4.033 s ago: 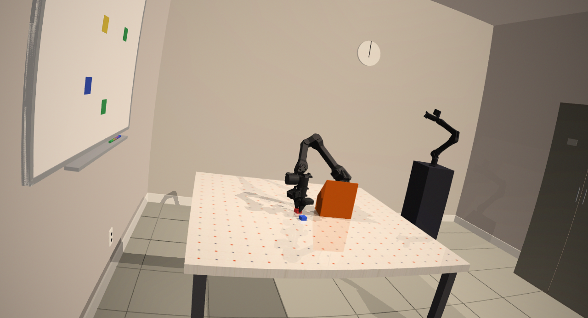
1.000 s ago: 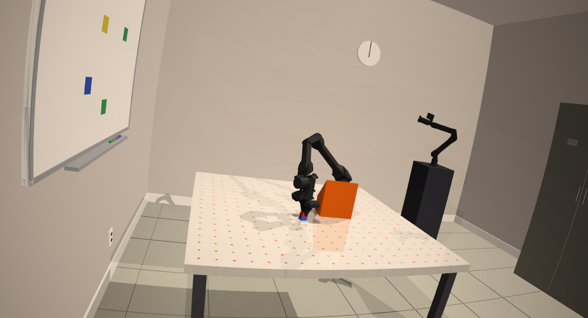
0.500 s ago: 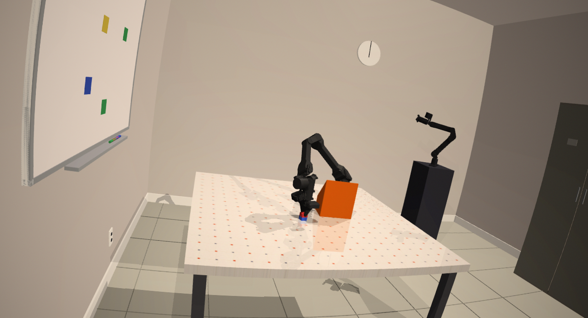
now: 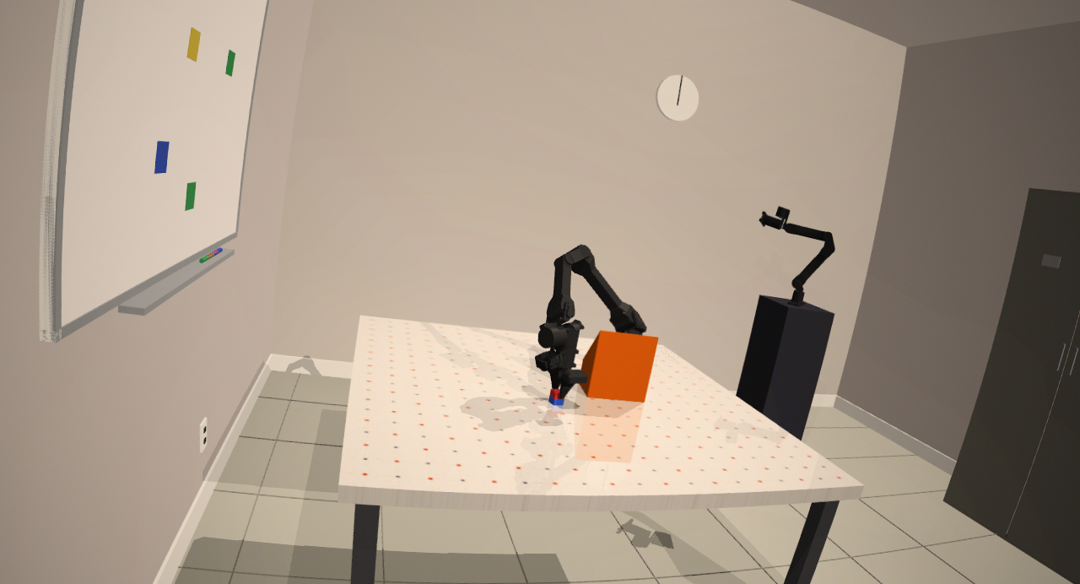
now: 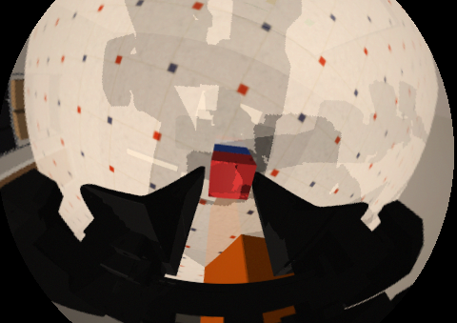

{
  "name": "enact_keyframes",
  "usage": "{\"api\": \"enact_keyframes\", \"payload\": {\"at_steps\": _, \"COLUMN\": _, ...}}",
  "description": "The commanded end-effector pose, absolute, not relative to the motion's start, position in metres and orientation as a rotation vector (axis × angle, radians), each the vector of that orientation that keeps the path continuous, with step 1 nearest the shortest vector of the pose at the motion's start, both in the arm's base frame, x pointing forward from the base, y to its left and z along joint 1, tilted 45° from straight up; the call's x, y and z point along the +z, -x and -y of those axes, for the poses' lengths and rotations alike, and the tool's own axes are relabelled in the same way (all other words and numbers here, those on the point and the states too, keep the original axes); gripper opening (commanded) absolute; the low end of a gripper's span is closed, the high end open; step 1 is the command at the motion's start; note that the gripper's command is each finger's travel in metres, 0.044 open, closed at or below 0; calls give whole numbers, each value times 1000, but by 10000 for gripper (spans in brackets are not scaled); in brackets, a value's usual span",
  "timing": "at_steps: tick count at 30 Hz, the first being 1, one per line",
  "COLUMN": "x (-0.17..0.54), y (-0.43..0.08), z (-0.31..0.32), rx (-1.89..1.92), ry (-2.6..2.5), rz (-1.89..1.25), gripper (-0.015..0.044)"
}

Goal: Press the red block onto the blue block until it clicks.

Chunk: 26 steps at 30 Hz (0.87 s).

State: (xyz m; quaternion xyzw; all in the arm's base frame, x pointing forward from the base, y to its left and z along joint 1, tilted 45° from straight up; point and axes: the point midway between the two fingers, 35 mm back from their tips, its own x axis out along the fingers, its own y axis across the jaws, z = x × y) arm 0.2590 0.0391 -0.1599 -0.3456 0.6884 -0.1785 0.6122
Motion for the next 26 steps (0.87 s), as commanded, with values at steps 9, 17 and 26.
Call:
{"api": "enact_keyframes", "payload": {"at_steps": 9, "x": -106, "y": -263, "z": -95, "rx": -404, "ry": 797, "rz": -1586, "gripper": 220}}
{"api": "enact_keyframes", "payload": {"at_steps": 17, "x": -87, "y": -260, "z": -113, "rx": -405, "ry": 799, "rz": -1586, "gripper": 220}}
{"api": "enact_keyframes", "payload": {"at_steps": 26, "x": -87, "y": -260, "z": -113, "rx": -405, "ry": 799, "rz": -1586, "gripper": 220}}
